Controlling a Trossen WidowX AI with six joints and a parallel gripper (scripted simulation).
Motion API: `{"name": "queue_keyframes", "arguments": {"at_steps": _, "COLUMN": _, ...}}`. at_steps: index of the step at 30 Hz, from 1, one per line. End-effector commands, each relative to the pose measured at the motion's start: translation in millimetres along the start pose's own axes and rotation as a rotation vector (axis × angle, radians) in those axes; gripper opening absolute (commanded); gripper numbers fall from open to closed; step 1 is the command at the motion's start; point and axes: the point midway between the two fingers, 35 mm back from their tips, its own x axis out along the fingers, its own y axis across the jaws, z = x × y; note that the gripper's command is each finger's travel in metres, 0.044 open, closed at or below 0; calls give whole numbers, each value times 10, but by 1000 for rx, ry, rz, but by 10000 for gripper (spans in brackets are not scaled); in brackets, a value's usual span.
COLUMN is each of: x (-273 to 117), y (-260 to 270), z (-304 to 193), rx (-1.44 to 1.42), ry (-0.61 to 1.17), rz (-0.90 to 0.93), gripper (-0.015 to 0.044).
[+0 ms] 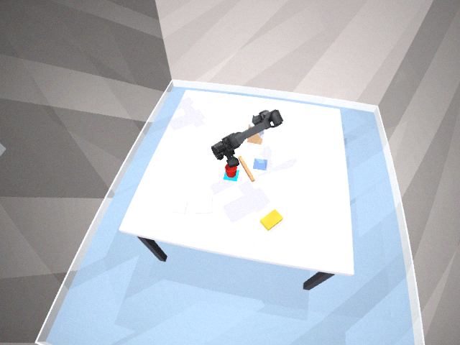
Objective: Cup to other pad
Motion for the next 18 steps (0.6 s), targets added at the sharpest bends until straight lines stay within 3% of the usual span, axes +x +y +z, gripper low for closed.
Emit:
{"name": "queue_keyframes", "arguments": {"at_steps": 1, "x": 8, "y": 0, "z": -1, "rx": 0, "ry": 0, "rz": -1, "gripper": 285}}
{"name": "queue_keyframes", "arguments": {"at_steps": 7, "x": -63, "y": 4, "z": 6, "rx": 0, "ry": -1, "rz": -2, "gripper": 440}}
{"name": "queue_keyframes", "arguments": {"at_steps": 18, "x": -532, "y": 14, "z": 15, "rx": -1, "ry": -4, "rz": -5, "gripper": 440}}
